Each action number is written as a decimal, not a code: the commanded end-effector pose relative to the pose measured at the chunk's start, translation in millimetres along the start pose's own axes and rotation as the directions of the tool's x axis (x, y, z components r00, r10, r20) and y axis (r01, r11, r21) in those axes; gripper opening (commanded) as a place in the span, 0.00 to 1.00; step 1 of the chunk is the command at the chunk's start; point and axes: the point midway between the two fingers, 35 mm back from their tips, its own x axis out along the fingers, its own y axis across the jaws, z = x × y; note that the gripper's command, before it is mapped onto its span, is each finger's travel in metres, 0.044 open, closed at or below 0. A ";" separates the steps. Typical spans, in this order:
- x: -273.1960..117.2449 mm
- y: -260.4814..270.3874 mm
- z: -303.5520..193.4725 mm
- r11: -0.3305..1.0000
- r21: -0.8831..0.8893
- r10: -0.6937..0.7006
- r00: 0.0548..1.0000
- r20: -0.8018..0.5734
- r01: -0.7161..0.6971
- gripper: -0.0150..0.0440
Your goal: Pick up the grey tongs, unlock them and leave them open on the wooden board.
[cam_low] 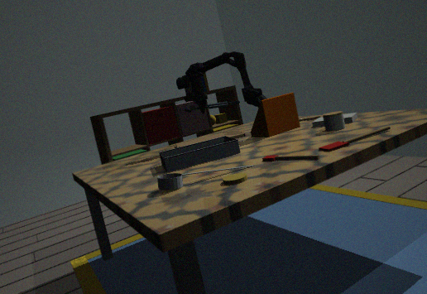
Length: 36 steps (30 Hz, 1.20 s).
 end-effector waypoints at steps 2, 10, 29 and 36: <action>3.6 -0.9 1.5 1.000 0.006 -0.004 1.000 0.001 0.004 0.00; 16.1 0.4 4.1 1.000 0.007 -0.001 1.000 -0.001 0.001 0.00; 46.6 1.5 7.6 1.000 0.009 0.002 1.000 -0.003 -0.002 0.00; 58.0 1.3 7.8 1.000 0.008 0.001 1.000 -0.002 -0.001 0.00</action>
